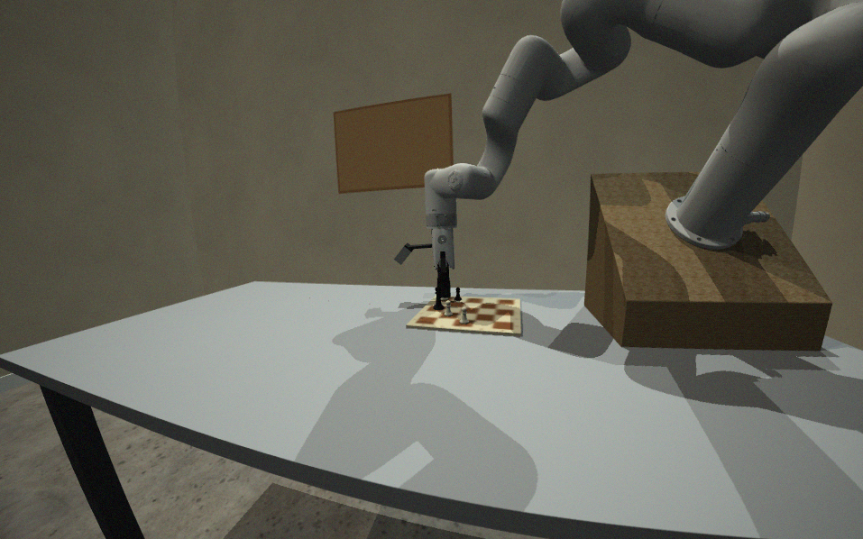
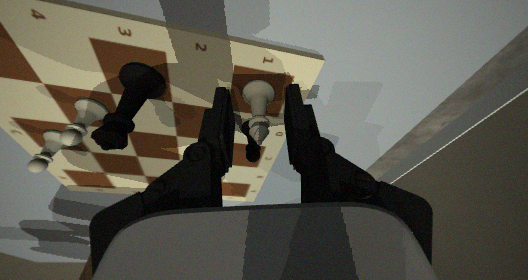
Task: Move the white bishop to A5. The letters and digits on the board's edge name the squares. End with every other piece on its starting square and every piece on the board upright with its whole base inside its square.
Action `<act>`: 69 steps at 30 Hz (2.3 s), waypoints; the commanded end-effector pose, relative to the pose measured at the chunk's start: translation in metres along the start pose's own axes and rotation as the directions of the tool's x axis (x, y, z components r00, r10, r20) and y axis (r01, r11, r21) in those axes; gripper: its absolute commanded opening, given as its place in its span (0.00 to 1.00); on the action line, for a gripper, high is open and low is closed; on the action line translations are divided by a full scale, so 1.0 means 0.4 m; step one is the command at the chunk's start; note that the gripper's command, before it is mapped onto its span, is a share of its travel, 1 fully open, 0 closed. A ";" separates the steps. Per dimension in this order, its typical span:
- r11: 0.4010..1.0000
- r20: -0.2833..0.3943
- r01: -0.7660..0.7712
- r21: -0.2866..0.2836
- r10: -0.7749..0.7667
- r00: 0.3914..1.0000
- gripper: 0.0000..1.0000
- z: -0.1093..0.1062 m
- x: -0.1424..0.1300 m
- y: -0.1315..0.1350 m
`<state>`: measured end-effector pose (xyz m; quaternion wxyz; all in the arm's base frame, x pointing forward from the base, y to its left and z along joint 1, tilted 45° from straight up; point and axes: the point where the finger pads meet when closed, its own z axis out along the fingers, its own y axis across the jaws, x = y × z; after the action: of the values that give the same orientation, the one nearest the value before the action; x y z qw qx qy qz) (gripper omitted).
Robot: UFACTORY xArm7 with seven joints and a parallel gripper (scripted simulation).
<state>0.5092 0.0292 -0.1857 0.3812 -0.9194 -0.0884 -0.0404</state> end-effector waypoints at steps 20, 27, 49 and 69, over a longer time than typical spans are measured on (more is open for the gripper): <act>1.000 -0.004 0.000 -0.004 0.000 1.000 0.00 -0.006 0.004 0.004; 1.000 -0.004 0.000 -0.004 0.000 1.000 0.00 -0.006 0.004 0.004; 1.000 -0.004 0.000 -0.004 0.000 1.000 0.00 -0.054 0.003 0.003; 1.000 -0.004 0.000 -0.004 0.000 1.000 0.00 -0.256 0.003 0.003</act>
<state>0.5085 -0.0398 -0.1170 0.3811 -0.9194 -0.0885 -0.0404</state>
